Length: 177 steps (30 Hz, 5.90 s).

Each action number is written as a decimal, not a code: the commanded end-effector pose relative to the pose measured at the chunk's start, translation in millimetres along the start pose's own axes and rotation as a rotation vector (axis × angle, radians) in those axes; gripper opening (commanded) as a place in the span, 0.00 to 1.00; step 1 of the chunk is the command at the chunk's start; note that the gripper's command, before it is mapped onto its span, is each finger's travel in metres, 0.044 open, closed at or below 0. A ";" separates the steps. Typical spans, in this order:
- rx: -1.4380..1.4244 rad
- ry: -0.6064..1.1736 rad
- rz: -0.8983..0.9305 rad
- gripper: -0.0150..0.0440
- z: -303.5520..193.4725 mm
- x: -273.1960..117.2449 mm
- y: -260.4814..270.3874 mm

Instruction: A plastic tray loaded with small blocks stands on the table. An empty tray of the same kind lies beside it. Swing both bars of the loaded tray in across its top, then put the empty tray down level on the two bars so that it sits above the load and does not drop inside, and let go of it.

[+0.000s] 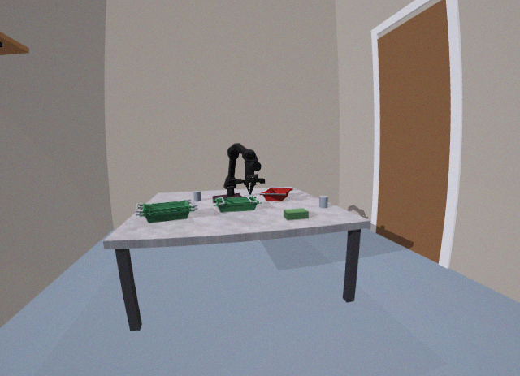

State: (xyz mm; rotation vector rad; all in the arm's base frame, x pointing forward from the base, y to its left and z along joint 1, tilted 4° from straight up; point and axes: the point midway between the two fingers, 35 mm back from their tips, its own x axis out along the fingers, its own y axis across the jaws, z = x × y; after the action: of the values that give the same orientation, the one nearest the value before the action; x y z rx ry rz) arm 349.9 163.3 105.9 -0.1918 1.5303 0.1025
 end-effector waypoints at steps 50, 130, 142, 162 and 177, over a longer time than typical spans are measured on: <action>0.000 0.000 0.000 0.25 0.0 0.0 0.0; -2.620 -0.020 0.046 1.00 -320.3 36.5 193.7; -2.621 -0.019 0.046 1.00 -320.7 74.1 191.8; -2.621 -0.019 0.046 0.63 -320.7 74.1 191.8; -2.621 -0.019 0.046 0.46 -320.7 74.1 191.8</action>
State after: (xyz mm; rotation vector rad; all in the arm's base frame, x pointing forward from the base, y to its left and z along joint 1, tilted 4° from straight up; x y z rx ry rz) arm 3.1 288.7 11.3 -2.0665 0.3768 2.0339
